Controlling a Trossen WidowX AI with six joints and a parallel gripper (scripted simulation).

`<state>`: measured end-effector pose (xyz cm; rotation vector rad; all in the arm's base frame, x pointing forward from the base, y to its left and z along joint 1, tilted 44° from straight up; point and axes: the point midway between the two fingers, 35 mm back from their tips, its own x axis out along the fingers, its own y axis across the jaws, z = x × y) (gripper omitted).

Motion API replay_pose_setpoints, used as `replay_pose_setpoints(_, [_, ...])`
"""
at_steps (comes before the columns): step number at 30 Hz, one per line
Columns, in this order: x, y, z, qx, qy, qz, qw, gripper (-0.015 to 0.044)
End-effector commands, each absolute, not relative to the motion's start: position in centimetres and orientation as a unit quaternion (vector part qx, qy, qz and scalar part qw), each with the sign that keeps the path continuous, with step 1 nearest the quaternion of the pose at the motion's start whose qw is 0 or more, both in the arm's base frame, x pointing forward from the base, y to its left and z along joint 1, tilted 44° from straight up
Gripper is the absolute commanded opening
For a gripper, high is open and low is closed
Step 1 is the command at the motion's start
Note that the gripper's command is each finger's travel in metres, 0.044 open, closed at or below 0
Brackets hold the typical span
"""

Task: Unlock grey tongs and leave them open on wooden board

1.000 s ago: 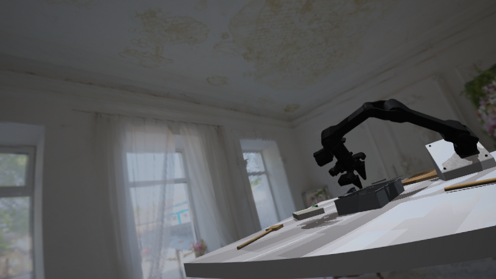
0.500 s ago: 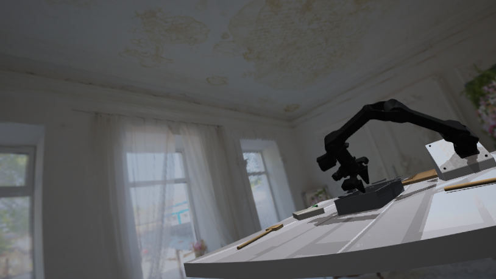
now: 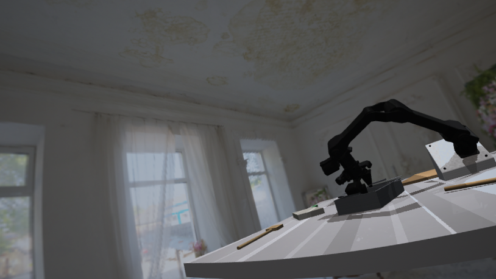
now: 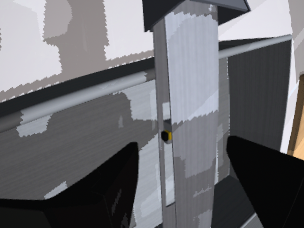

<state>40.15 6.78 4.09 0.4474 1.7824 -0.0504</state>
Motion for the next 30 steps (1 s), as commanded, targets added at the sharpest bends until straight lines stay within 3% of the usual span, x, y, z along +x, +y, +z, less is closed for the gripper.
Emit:
replay_pose_setpoints(1, [39.84, 7.13, 3.34, 0.193, 0.773, -0.022, 0.604, 0.0260])
replay_pose_setpoints(8, [39.76, 7.19, 3.13, 0.193, 0.773, -0.022, 0.604, 0.0260])
replay_pose_setpoints(15, [39.94, 7.02, 3.45, 0.193, 0.771, -0.020, 0.607, 0.0076])
replay_pose_setpoints(23, [39.94, 7.02, 3.45, 0.193, 0.771, -0.020, 0.607, 0.0023])
replay_pose_setpoints(30, [40.04, 6.42, 4.06, 0.193, 0.771, -0.021, 0.607, -0.0150])
